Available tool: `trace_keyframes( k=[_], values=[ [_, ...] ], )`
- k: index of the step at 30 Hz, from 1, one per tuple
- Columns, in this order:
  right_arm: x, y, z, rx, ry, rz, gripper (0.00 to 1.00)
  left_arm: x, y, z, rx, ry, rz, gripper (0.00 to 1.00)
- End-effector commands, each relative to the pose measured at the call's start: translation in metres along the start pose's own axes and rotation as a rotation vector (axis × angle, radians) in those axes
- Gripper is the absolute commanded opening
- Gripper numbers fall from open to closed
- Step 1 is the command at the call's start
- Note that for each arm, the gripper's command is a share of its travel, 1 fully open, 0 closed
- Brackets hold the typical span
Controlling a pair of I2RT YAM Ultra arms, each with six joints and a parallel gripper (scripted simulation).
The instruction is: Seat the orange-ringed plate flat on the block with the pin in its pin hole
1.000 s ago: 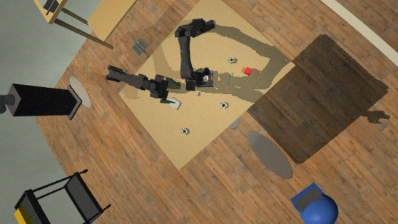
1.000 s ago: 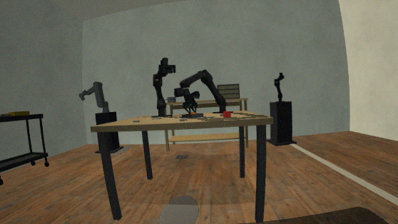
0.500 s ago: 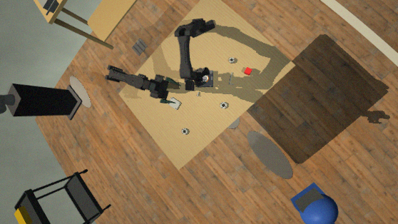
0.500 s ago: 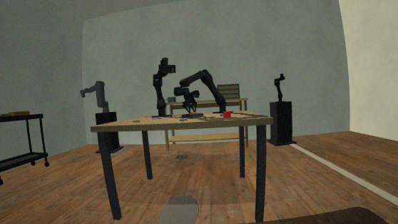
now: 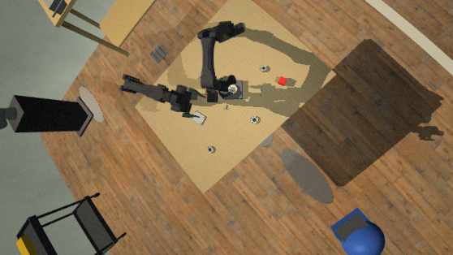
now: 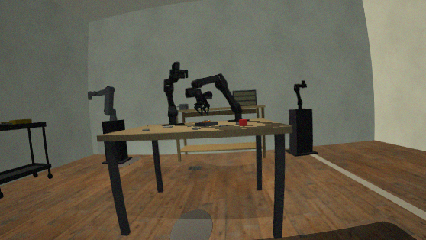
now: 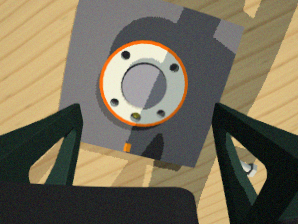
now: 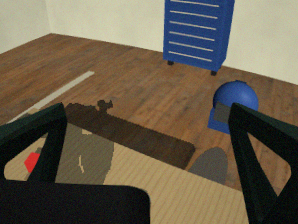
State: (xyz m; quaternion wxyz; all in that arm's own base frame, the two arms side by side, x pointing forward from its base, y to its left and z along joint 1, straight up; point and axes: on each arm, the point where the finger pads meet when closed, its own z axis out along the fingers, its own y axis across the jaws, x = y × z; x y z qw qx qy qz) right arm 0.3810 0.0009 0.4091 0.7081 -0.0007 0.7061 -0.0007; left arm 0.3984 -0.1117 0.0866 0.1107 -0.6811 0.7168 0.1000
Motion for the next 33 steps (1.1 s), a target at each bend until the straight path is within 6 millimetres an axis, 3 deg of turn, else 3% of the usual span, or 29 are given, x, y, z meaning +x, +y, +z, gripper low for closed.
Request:
trace_keyframes(
  k=[1,3,4,6,12,20,25,26,29,31,33],
  values=[
    [0.008,0.002,0.001,-0.001,0.017,0.001,1.0,-0.003,0.011,-0.017,-0.043,-0.025,0.016,0.78],
    [0.008,0.002,0.001,-0.001,0.017,0.001,1.0,-0.001,0.001,-0.016,-0.009,-0.011,0.004,0.78],
    [0.008,0.002,0.001,-0.001,0.017,0.001,1.0,-0.005,0.001,-0.01,-0.021,-0.015,-0.006,0.78],
    [0.008,0.002,0.001,-0.001,0.017,0.001,1.0,-0.012,0.007,-0.018,-0.006,-0.009,-0.015,0.78],
    [0.008,0.002,0.001,-0.001,0.017,0.001,1.0,-0.007,0.006,-0.015,-0.015,-0.013,-0.001,0.78],
    [0.011,0.002,0.002,-0.001,0.022,0.002,1.0,-0.016,-0.017,-0.032,0.141,0.065,0.094,0.78],
    [0.016,0.002,0.003,-0.001,0.031,0.005,1.0,-0.028,-0.039,-0.055,0.33,0.109,0.245,0.78],
    [0.001,0.002,0.001,-0.001,0.005,0.005,1.0,-0.027,-0.041,-0.055,0.351,0.114,0.283,0.78],
    [-0.001,0.002,0.001,-0.002,0.003,0.004,1.0,-0.028,-0.041,-0.056,0.368,0.115,0.301,0.78],
    [-0.022,0.002,-0.01,-0.002,-0.046,0.005,1.0,-0.04,-0.045,-0.07,0.436,0.108,0.327,0.78],
    [-0.024,0.002,-0.01,-0.003,-0.05,0.005,1.0,-0.052,-0.051,-0.084,0.523,0.095,0.374,0.78]
  ],
)
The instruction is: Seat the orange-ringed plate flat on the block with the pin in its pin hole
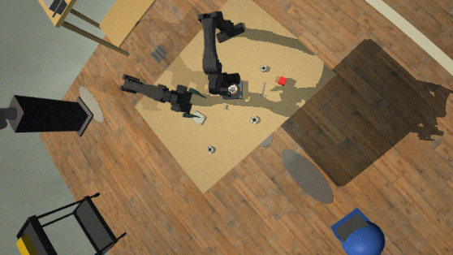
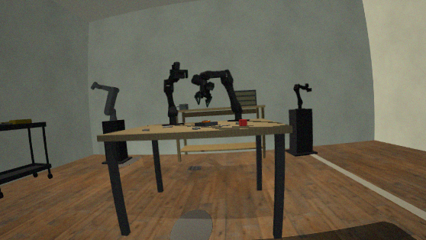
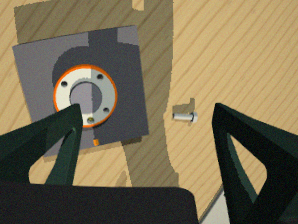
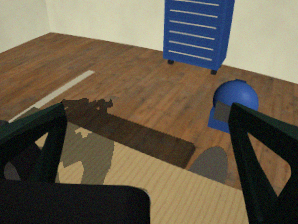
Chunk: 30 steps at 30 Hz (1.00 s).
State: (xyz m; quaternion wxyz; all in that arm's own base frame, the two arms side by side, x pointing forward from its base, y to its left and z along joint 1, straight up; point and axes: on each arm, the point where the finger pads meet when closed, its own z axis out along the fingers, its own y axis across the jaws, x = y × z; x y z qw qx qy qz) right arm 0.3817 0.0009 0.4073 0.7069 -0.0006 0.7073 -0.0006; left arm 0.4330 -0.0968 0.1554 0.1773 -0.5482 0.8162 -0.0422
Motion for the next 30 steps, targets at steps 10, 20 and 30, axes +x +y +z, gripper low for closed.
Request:
trace_keyframes(
  k=[10,20,30],
  values=[
    [-0.024,0.002,-0.006,-0.001,-0.045,0.004,1.0,-0.066,-0.037,-0.085,0.487,-0.18,0.392,0.78],
    [-0.019,-0.003,0.001,0.009,-0.036,0.005,1.0,-0.101,-0.031,-0.147,0.695,-0.458,0.638,0.78],
    [-0.016,-0.005,0.0,0.014,-0.033,0.005,1.0,-0.131,-0.01,-0.233,0.78,-0.772,0.797,0.78]
  ],
)
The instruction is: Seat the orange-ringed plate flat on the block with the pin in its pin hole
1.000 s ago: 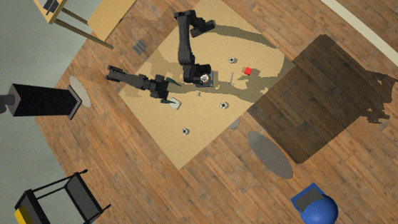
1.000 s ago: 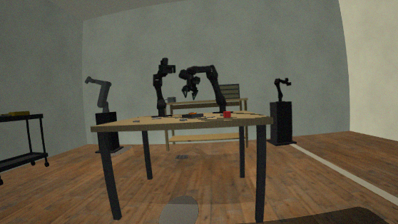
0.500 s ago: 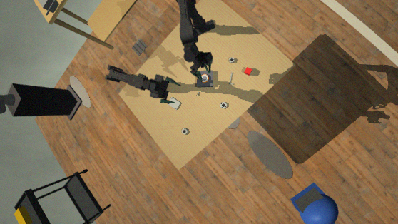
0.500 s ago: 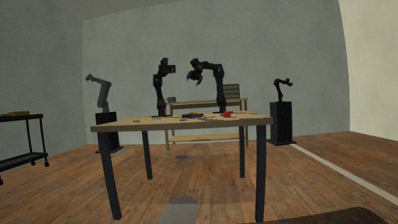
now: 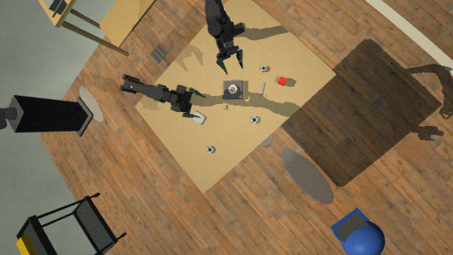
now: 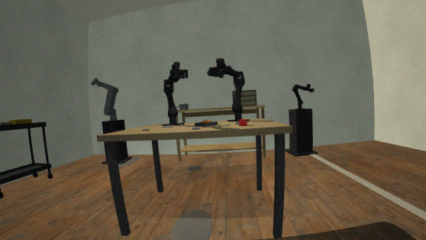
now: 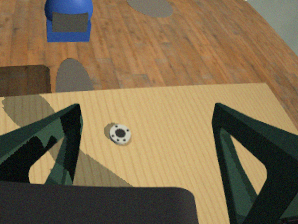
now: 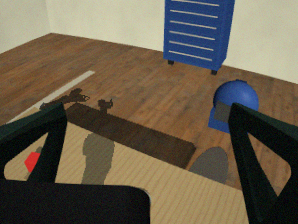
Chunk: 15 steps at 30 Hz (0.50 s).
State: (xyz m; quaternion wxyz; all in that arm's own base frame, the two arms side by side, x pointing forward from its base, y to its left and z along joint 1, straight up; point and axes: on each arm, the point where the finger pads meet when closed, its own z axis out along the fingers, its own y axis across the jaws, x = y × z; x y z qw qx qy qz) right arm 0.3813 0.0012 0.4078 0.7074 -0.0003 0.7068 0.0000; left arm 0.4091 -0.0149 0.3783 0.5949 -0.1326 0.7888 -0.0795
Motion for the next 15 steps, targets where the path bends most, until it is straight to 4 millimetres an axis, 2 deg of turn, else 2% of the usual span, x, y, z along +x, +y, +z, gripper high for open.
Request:
trace_keyframes(
  k=[1,3,4,6,7,10,12,13,15],
  values=[
    [-0.008,-0.002,0.0,0.007,-0.018,0.004,1.0,-0.028,-0.002,-0.015,0.086,-0.192,0.194,0.78],
    [-0.011,-0.003,0.002,0.01,-0.023,0.004,1.0,-0.06,-0.006,-0.041,0.087,-0.291,0.252,0.78],
    [-0.007,0.001,0.004,-0.001,-0.016,0.004,1.0,-0.049,-0.001,-0.04,0.084,-0.306,0.302,0.78],
    [-0.011,0.001,-0.003,-0.002,-0.023,0.004,1.0,-0.061,-0.001,-0.053,0.087,-0.383,0.365,0.78],
    [-0.014,0.001,-0.006,-0.003,-0.034,0.004,1.0,-0.036,0.008,-0.042,0.079,-0.34,0.38,0.78],
    [-0.008,0.003,-0.006,-0.007,-0.021,0.004,1.0,-0.012,0.018,-0.024,0.067,-0.251,0.337,0.78],
    [-0.007,0.003,-0.006,-0.007,-0.018,0.004,1.0,-0.02,0.016,-0.029,0.07,-0.267,0.309,0.78],
    [-0.005,0.003,-0.007,-0.01,-0.014,0.004,1.0,-0.029,0.009,-0.037,0.087,-0.302,0.313,0.78],
    [-0.005,0.003,-0.007,-0.01,-0.014,0.004,1.0,-0.043,0.01,-0.048,0.081,-0.34,0.311,0.78]
  ],
)
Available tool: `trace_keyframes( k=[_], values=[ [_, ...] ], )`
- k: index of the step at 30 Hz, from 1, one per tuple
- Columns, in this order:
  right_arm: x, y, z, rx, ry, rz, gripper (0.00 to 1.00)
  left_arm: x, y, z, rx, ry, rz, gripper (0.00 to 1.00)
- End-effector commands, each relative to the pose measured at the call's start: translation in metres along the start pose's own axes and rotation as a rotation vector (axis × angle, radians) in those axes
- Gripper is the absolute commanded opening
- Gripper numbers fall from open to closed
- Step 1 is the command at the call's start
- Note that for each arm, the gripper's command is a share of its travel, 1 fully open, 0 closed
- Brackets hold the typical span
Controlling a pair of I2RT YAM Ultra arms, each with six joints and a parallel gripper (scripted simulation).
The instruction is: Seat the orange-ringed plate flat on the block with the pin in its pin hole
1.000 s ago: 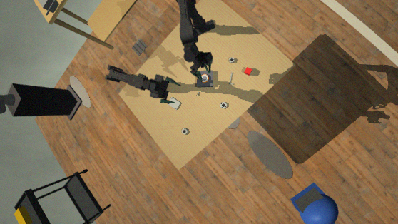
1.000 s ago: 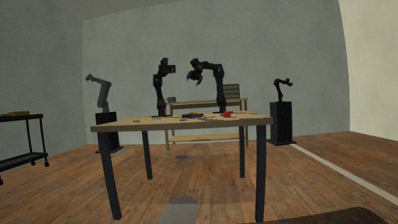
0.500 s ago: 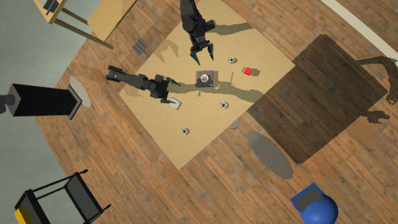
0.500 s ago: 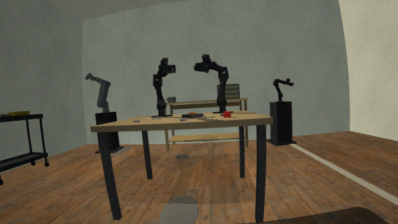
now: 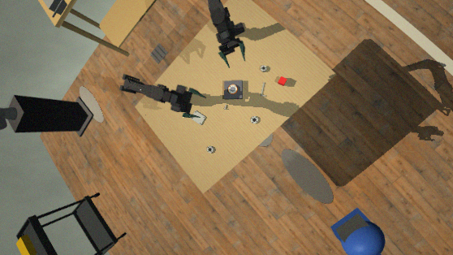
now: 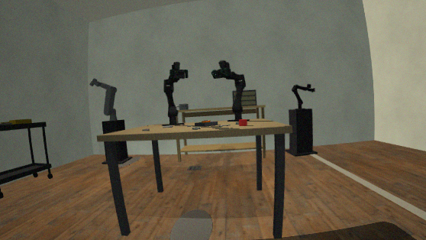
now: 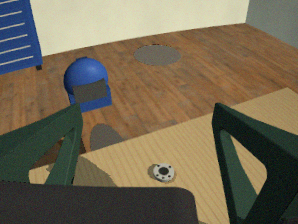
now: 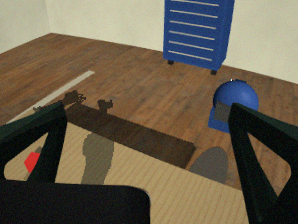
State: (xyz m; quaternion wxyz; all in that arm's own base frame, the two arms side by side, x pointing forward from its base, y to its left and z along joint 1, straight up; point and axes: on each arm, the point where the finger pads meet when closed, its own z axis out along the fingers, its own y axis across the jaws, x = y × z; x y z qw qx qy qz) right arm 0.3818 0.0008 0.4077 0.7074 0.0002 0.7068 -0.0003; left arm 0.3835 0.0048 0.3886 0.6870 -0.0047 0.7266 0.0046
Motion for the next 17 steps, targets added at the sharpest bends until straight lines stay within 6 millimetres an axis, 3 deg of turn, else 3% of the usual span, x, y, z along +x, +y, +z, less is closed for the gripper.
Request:
trace_keyframes(
  k=[1,4,17],
  values=[
    [-0.005,0.004,-0.007,-0.011,-0.014,0.004,1.0,-0.039,0.001,-0.013,0.01,-0.119,0.011,0.78],
    [-0.002,0.005,-0.007,-0.013,-0.008,0.004,1.0,-0.041,-0.011,-0.01,0.043,-0.117,0.01,0.78],
    [-0.002,0.005,-0.007,-0.013,-0.008,0.004,1.0,-0.035,-0.006,-0.009,0.029,-0.103,0.009,0.78]
  ],
)
